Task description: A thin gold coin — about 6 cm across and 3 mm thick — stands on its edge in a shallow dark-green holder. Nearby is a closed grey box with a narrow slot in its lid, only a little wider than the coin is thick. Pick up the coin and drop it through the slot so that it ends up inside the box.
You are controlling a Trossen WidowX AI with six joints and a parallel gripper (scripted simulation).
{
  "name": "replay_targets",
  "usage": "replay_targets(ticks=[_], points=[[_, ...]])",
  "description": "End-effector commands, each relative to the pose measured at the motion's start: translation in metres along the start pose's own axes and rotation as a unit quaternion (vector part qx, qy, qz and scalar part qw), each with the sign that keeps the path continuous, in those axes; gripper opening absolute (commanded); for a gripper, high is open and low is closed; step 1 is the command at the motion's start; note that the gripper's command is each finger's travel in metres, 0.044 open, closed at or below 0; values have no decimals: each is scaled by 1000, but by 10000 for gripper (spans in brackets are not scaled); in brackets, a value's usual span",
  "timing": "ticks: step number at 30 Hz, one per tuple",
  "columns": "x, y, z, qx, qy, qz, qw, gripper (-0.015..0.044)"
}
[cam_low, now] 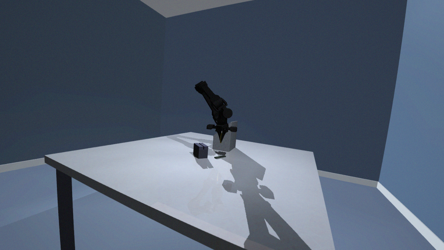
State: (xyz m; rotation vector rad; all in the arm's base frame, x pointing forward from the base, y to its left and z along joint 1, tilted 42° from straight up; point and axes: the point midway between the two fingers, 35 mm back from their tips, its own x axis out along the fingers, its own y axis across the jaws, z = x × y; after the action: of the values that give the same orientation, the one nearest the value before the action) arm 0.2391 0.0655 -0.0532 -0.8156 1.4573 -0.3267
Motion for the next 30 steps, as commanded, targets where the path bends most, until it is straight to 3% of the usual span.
replay_targets(ticks=[1, 16, 30], points=[[-1, -2, 0, -73, 0, 0, 997, 0], [-1, -7, 0, -318, 0, 0, 948, 0], [-2, -15, 3, -322, 0, 1, 947, 0]])
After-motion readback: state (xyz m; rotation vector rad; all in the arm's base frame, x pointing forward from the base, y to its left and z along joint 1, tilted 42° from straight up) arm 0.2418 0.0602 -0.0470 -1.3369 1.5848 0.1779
